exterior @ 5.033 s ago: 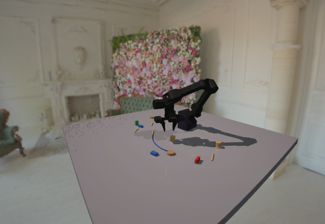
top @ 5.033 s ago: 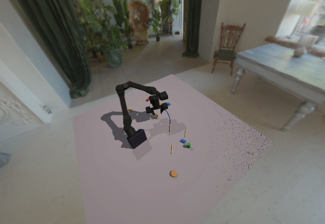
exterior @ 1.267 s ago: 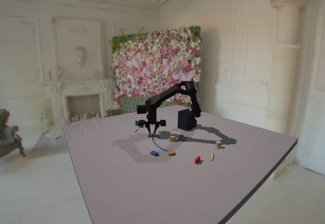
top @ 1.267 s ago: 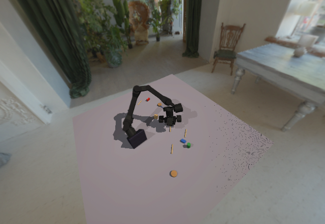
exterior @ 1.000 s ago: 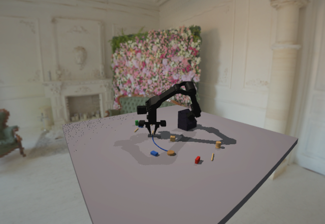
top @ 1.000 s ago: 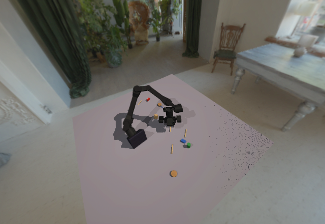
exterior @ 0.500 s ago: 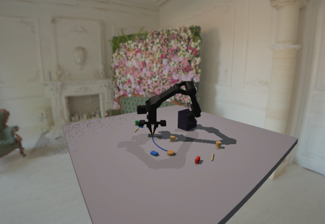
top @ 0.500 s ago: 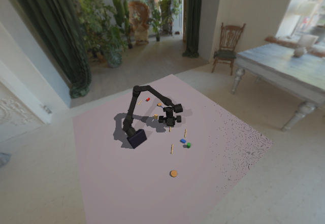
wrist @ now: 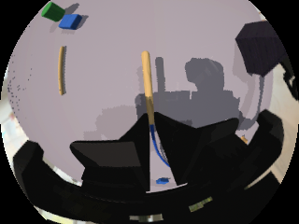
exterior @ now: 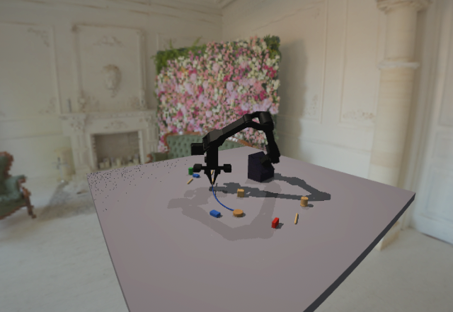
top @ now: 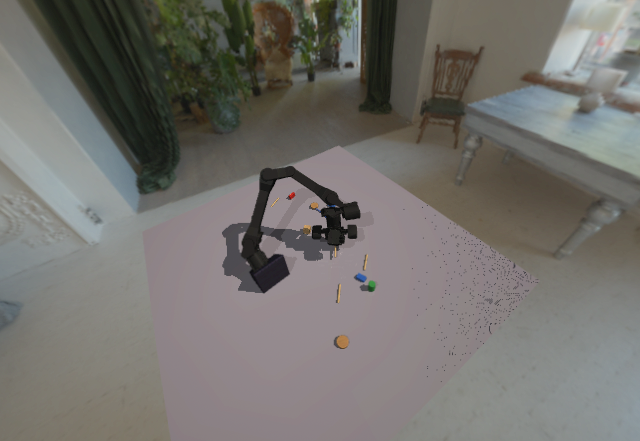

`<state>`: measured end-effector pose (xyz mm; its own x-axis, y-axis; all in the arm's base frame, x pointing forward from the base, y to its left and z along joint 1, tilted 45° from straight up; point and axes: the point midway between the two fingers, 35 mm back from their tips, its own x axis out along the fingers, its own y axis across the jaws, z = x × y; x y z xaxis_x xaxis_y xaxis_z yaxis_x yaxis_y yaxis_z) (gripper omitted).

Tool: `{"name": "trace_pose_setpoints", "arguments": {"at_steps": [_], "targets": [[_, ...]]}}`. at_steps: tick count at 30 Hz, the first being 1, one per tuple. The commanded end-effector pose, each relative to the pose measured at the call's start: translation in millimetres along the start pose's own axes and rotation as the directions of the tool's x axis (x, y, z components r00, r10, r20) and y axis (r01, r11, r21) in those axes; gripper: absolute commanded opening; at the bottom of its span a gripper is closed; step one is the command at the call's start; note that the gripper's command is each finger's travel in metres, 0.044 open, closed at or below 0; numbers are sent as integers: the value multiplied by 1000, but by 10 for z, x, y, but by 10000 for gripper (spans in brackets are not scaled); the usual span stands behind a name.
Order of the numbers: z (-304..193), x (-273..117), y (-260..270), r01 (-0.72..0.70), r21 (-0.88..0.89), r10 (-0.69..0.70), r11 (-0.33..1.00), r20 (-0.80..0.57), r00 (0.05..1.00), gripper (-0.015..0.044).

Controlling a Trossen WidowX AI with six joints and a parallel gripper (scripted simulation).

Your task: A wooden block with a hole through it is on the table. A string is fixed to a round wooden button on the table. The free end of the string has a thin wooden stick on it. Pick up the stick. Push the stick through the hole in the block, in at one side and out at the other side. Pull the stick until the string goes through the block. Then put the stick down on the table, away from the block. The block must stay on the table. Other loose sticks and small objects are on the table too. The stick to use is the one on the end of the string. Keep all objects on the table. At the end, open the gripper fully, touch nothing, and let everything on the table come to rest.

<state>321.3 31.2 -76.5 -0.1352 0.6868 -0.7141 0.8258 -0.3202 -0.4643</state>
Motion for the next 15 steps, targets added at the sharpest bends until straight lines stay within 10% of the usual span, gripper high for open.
{"name": "trace_pose_setpoints", "arguments": {"at_steps": [1,15], "targets": [[-7,-60,17,-5,-9,5,1000,5,1000,0],[-5,-240,16,-5,-9,5,1000,6,1000,0]]}}
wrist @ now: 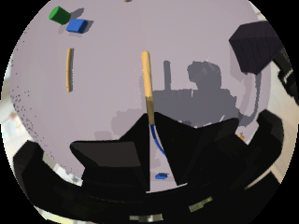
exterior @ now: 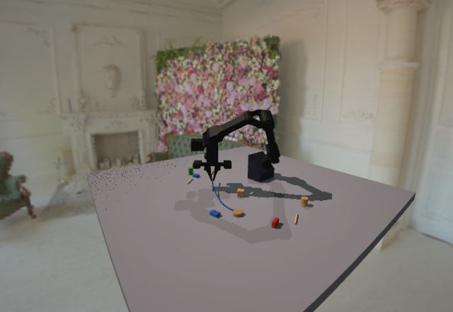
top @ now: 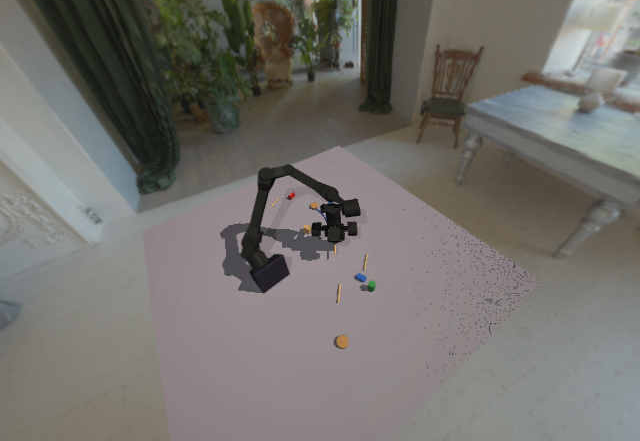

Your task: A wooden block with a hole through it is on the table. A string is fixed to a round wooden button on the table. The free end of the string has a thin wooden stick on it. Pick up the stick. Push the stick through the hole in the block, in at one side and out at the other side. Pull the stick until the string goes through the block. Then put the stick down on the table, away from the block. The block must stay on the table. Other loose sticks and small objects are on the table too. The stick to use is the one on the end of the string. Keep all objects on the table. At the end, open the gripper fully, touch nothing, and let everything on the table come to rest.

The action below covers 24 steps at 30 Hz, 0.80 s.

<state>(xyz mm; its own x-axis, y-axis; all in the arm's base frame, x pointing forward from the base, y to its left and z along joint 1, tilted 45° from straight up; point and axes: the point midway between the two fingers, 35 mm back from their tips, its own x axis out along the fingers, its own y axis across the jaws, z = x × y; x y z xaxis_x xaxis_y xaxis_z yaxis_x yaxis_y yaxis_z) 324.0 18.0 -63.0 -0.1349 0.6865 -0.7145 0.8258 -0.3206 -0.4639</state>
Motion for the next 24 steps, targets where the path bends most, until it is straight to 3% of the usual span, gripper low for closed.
{"name": "trace_pose_setpoints", "arguments": {"at_steps": [1,24], "targets": [[-5,-61,13,-5,-9,5,1000,5,1000,0],[-5,-178,-7,0,-25,0,1000,-1,1000,0]]}}
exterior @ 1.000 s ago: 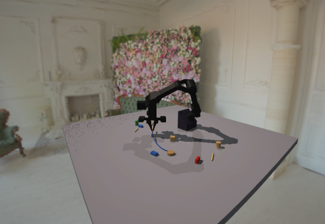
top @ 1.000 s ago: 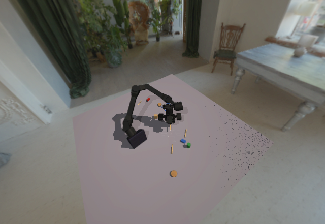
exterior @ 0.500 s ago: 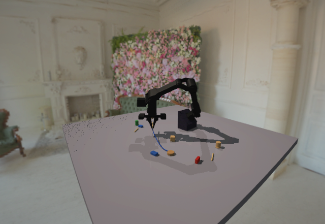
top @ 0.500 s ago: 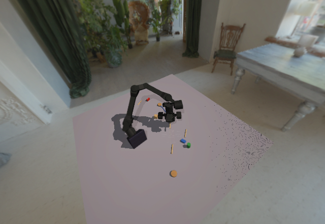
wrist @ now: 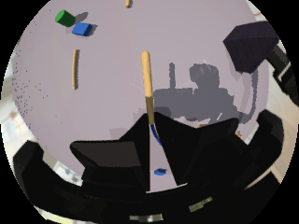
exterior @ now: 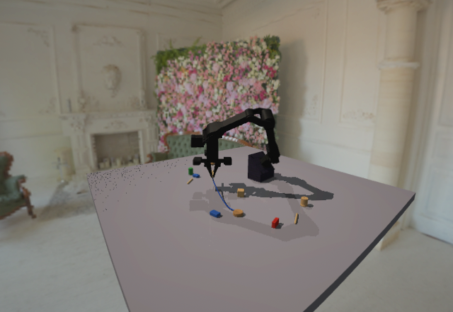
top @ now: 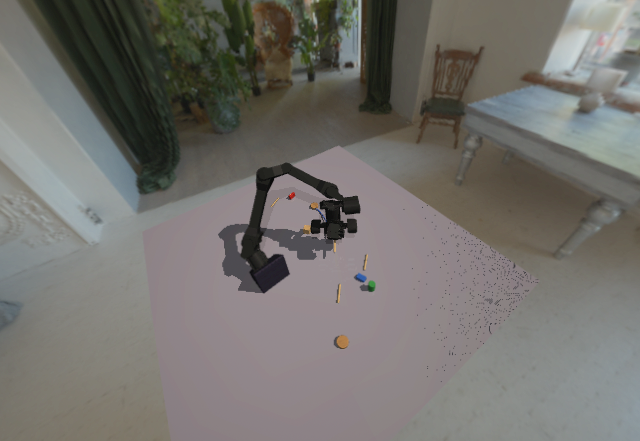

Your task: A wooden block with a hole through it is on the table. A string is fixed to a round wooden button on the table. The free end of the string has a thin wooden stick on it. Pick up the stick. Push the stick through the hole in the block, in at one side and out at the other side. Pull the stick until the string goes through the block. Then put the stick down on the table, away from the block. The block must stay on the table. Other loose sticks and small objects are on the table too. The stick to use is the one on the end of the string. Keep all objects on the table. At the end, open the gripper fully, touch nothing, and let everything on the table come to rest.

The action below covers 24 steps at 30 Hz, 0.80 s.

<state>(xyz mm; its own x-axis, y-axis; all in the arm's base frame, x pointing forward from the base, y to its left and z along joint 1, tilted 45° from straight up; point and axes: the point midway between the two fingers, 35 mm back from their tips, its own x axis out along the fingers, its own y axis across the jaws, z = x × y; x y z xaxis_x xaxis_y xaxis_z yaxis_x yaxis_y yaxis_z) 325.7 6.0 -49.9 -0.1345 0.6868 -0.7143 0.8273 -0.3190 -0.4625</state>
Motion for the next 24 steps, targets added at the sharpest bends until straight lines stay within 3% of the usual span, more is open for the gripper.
{"name": "trace_pose_setpoints", "arguments": {"at_steps": [1,12,24], "targets": [[-13,-1,2,0,-53,0,999,0,1000,0],[-110,-7,19,-1,-444,1,896,1,1000,0],[-219,-12,34,0,-786,2,618,1,1000,0]]}}
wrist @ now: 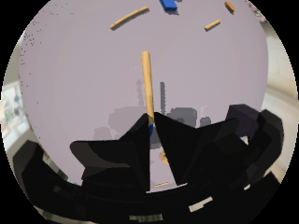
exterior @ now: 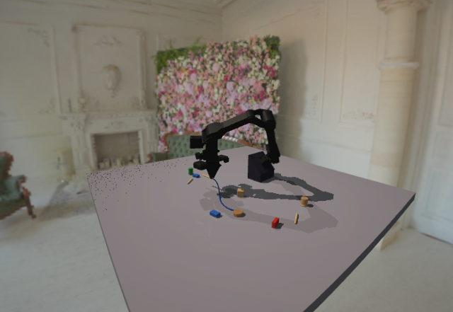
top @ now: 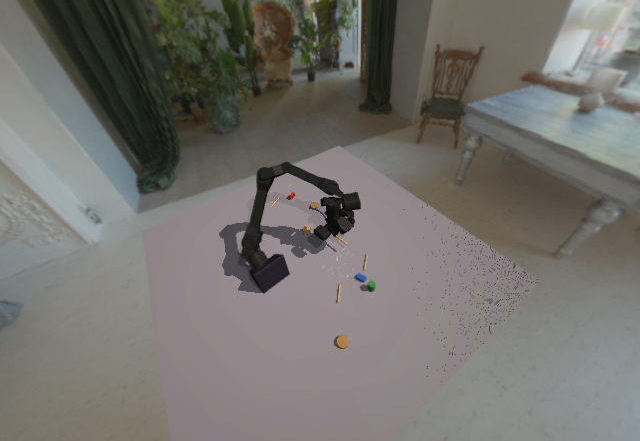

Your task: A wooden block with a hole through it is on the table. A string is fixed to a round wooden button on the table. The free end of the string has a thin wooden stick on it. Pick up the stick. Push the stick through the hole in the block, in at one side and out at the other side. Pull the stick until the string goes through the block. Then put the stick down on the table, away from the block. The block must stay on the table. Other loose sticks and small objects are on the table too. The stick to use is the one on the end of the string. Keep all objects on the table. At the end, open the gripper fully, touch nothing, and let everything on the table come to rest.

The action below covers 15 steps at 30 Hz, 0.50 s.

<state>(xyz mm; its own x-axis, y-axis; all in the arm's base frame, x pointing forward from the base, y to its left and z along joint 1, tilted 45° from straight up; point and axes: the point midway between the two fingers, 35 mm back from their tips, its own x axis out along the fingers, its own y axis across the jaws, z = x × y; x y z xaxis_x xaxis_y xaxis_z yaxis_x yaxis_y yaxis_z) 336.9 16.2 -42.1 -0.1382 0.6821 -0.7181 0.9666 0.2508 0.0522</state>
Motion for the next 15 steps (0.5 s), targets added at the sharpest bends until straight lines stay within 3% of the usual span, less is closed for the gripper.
{"name": "trace_pose_setpoints", "arguments": {"at_steps": [1,15], "targets": [[-33,-12,51,-6,-140,5,990,-3,1000,0],[-115,-17,151,-6,-612,6,790,-2,1000,0]]}}
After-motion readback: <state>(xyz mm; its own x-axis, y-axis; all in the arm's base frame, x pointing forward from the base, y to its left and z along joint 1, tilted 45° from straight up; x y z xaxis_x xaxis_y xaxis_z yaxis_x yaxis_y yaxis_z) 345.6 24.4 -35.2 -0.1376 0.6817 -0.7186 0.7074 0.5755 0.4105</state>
